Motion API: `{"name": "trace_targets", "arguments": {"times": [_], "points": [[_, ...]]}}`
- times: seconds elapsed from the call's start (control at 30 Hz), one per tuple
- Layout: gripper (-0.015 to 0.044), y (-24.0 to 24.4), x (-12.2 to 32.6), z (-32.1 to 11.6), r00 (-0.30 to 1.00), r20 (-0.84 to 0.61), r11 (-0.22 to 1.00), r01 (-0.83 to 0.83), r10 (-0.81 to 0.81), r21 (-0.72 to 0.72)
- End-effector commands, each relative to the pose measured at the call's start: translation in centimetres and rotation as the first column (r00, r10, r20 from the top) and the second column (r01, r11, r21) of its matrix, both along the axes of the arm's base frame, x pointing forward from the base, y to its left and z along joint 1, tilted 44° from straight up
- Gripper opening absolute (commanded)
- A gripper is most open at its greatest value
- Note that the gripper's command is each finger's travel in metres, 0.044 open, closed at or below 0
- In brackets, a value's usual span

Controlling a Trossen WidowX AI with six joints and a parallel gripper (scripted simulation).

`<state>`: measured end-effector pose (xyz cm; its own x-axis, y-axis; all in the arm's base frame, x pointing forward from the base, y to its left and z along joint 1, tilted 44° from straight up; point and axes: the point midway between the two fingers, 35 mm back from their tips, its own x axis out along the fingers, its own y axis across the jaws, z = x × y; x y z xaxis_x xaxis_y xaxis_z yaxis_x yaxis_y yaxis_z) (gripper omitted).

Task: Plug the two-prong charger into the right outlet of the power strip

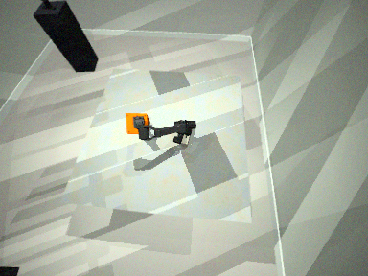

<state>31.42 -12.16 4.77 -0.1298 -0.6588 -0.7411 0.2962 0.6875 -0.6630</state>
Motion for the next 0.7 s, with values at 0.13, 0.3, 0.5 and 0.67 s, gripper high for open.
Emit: {"name": "trace_targets", "arguments": {"times": [0.13, 0.3, 0.5, 0.67], "points": [[0.0440, 0.1, -0.2, 0.0, 1.000, 0.010, 1.000, 0.000, 0.000, -0.006], [0.0440, 0.1, -0.3, 0.0, 1.000, 0.012, 1.000, 0.000, 0.000, -0.006], [0.0440, 0.3, -0.8, -0.1, 1.000, 0.012, 1.000, 0.000, 0.000, -0.006], [0.0440, 0.4, -1.3, -0.2, 1.000, 0.012, 1.000, 0.000, 0.000, -0.006]]}}
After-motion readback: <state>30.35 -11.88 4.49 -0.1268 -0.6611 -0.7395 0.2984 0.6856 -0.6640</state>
